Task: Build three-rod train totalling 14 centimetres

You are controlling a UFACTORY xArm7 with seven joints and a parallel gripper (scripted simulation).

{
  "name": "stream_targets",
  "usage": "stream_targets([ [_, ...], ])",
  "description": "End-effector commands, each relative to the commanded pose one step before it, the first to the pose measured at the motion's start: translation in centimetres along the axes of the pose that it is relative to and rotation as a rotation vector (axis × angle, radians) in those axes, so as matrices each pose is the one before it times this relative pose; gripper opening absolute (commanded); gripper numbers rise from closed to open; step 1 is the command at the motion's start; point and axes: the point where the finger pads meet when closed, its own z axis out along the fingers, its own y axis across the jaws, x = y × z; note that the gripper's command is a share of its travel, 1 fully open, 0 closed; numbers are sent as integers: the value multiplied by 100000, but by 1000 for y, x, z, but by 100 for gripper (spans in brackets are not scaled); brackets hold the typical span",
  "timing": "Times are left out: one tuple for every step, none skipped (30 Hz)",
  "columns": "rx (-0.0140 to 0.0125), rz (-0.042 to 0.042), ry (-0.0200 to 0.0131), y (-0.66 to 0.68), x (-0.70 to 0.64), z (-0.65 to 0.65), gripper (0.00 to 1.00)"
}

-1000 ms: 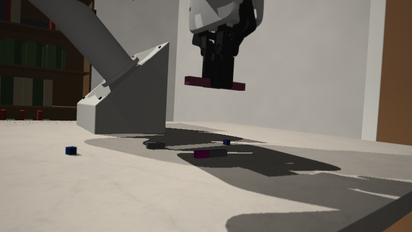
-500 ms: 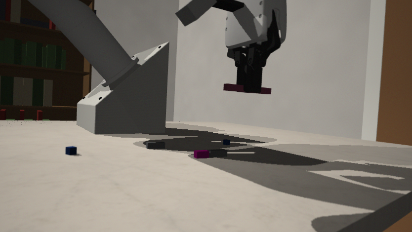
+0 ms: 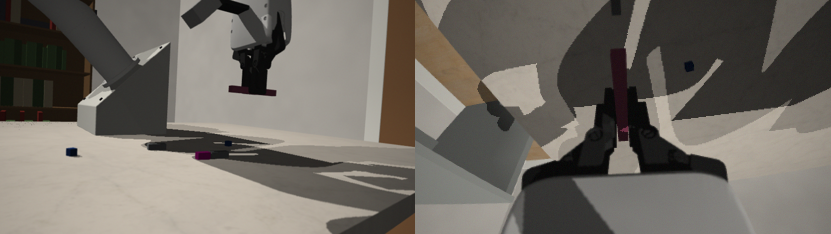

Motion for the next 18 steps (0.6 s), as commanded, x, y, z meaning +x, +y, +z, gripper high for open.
stream_targets([
  [370,-78,-342,-74,-148,21,4],
  [0,0,0,0,0,0,4],
  [20,-1,-16,-2,-3,149,4],
  [7,0,-5,-4,-4,202,4],
  [0,0,0,-5,-4,249,4],
  [0,0,0,-6,-5,290,4],
  [0,-1,0,-6,-6,329,4],
  [0,0,0,-7,-7,367,4],
  [0,0,0,-8,-7,402,4],
  [0,0,0,-8,-8,430,4],
  [0,0,0,-9,-8,450,4],
  [0,0,0,-9,-8,461,4],
  [0,0,0,-9,-8,467,4],
  [0,0,0,-9,-8,467,4],
  [0,0,0,-9,-8,461,4],
  [0,0,0,-9,-8,450,4],
  [0,0,0,-8,-8,434,4],
  [0,0,0,0,0,0,4],
])
